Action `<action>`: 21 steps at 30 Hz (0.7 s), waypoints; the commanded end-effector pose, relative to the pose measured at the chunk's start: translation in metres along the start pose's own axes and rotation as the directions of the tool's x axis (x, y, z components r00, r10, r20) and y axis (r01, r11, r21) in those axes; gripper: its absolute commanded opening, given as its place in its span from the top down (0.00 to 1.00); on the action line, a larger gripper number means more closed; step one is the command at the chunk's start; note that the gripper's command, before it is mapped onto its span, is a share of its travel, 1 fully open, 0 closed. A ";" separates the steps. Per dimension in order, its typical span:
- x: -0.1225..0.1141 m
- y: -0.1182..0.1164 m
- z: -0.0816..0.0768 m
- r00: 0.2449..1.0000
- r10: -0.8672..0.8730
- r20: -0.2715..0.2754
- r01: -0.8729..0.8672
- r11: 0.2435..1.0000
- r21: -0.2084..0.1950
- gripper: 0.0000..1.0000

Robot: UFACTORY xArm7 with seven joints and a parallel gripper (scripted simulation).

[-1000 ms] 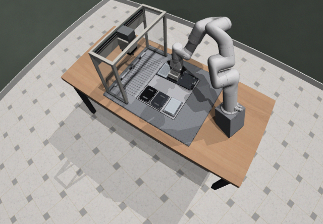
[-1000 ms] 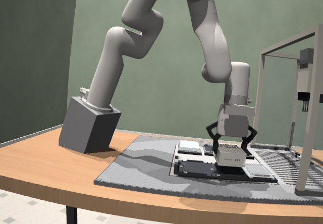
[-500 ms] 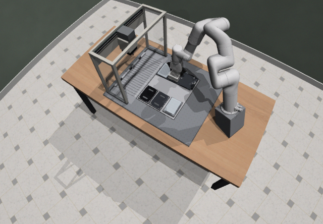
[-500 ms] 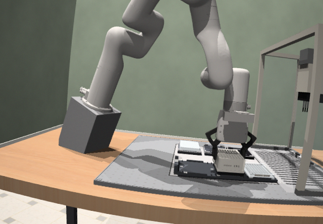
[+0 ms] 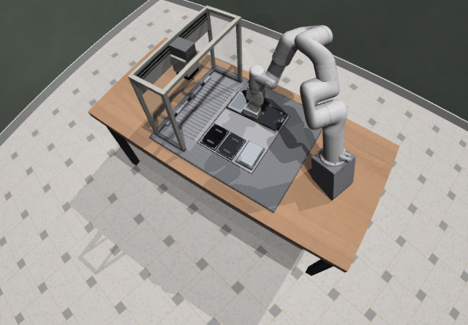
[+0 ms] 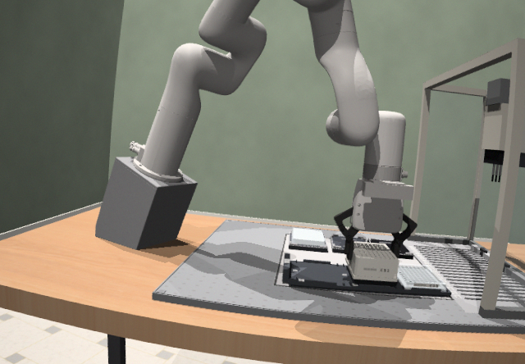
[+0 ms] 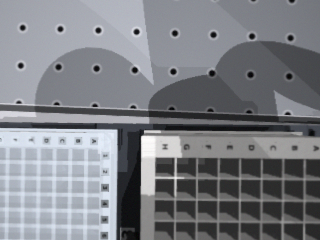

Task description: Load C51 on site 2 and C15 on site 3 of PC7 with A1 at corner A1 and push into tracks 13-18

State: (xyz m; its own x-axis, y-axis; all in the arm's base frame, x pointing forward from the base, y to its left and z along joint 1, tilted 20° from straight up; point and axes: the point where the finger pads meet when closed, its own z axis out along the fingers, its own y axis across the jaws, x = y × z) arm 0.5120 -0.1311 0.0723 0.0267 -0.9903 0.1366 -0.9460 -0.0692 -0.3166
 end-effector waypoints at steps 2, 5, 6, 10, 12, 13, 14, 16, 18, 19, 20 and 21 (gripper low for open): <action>0.000 -0.002 -0.001 1.000 0.000 -0.002 0.000 1.000 0.004 1.00; 0.000 -0.002 0.001 1.000 0.000 -0.001 0.000 1.000 0.004 1.00; 0.000 -0.002 0.001 1.000 0.000 -0.001 0.000 1.000 0.004 1.00; 0.000 -0.002 0.003 1.000 0.000 -0.001 0.000 1.000 0.004 1.00; 0.000 -0.002 0.005 1.000 0.000 -0.001 0.000 1.000 0.004 1.00; 0.000 -0.002 0.005 1.000 0.000 -0.001 0.000 1.000 0.004 1.00; 0.000 -0.002 0.006 1.000 0.000 -0.001 0.000 1.000 0.004 1.00; 0.000 -0.002 0.007 1.000 0.000 -0.001 0.000 1.000 0.004 1.00; 0.000 -0.002 0.009 1.000 0.000 -0.001 0.000 1.000 0.004 1.00; 0.000 -0.002 0.009 1.000 0.000 -0.001 0.000 1.000 0.004 1.00; 0.000 -0.002 0.010 1.000 0.000 -0.001 0.000 1.000 0.004 1.00; 0.000 -0.002 0.011 1.000 0.000 -0.001 0.000 1.000 0.004 1.00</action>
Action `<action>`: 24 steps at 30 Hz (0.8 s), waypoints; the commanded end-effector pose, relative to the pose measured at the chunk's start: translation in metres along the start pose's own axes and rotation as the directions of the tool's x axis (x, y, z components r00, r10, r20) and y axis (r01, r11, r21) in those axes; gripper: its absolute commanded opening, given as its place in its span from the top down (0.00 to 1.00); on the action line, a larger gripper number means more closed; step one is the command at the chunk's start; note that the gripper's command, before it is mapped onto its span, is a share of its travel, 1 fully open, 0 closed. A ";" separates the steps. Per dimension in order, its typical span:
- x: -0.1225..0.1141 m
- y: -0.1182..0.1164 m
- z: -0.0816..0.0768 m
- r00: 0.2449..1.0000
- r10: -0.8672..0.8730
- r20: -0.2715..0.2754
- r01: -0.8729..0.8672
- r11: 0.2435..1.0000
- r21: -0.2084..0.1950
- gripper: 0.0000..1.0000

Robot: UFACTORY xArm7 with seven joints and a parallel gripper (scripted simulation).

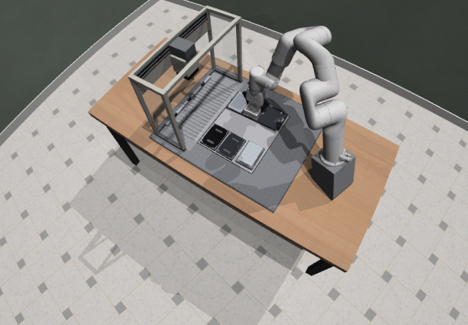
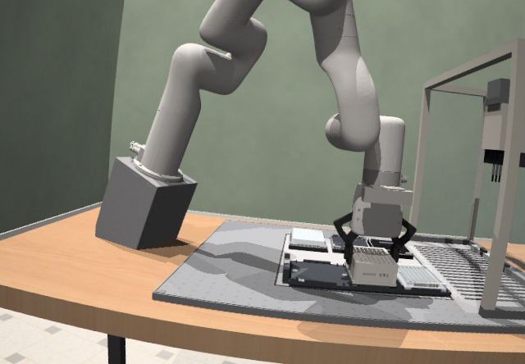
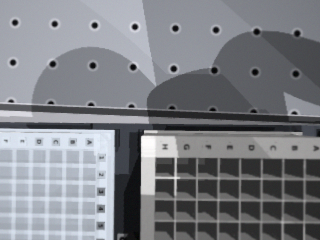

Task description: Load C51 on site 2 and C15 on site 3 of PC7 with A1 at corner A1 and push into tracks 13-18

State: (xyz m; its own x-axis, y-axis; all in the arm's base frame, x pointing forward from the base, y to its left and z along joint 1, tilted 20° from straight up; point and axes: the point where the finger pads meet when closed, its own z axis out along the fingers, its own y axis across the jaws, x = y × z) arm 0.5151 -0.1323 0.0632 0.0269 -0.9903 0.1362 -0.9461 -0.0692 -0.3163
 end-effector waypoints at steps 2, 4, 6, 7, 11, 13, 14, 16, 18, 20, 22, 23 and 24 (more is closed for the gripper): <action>0.001 -0.002 0.002 1.000 0.000 -0.002 0.000 1.000 0.004 1.00; 0.000 -0.002 0.002 1.000 0.000 -0.002 0.000 1.000 0.004 1.00; 0.000 -0.002 0.003 1.000 0.000 -0.002 0.000 1.000 0.004 1.00; 0.000 -0.002 0.003 1.000 0.000 -0.002 0.000 1.000 0.004 1.00; 0.000 -0.002 0.003 1.000 0.000 -0.002 0.000 1.000 0.004 1.00; 0.000 -0.002 0.003 1.000 0.000 -0.002 0.000 1.000 0.004 1.00; 0.000 -0.002 0.003 1.000 0.000 -0.002 0.000 1.000 0.004 1.00; 0.000 -0.002 0.003 1.000 0.000 -0.002 0.000 1.000 0.004 1.00; 0.000 -0.002 0.003 1.000 0.000 -0.002 0.000 1.000 0.004 1.00; 0.000 -0.002 0.003 1.000 0.000 -0.002 0.000 1.000 0.004 1.00; 0.000 -0.002 0.003 1.000 0.000 -0.002 0.000 1.000 0.004 0.00; 0.000 -0.002 0.003 1.000 0.000 -0.002 0.000 1.000 0.004 0.00; 0.000 -0.002 0.003 1.000 0.000 -0.002 0.000 1.000 0.004 0.00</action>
